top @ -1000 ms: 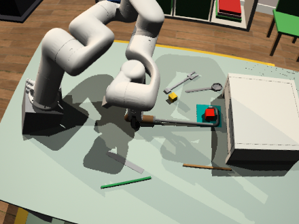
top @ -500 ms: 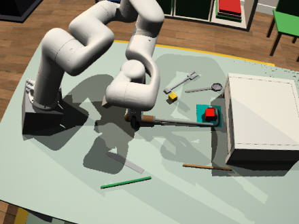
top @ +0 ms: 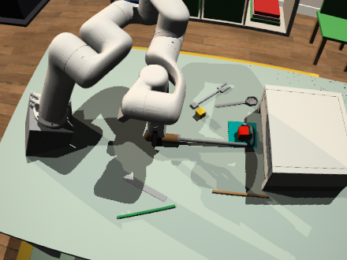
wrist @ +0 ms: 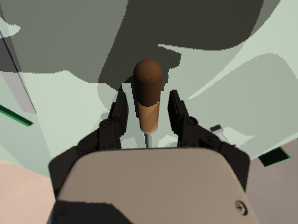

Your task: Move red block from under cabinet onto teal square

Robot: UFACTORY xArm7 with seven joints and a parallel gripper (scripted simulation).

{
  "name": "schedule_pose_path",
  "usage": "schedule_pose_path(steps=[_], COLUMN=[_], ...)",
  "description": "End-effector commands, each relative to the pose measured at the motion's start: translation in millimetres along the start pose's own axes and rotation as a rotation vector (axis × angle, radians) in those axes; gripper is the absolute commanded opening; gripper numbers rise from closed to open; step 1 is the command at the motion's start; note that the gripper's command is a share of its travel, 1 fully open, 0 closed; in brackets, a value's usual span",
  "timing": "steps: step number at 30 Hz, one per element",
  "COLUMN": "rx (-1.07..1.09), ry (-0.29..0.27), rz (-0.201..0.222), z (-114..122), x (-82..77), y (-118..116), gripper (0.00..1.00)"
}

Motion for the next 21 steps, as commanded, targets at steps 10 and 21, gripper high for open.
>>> schedule_pose_path(steps=[10,21], rx=[0.0,0.0], ry=[-0.002,-0.002], rz=[0.0,0.0], z=[0,0], x=[-41.7,-87.4], y=[0,0], gripper=[0.58,0.58])
Point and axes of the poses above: the point where the finger pads meet when closed, its own x axis out along the fingers, its own y axis across the jaws, z = x × y, the point moved 8 cm from there along -x, back along the fingers, and after that the axes turned 10 degrees about x, right-handed, at the moved point
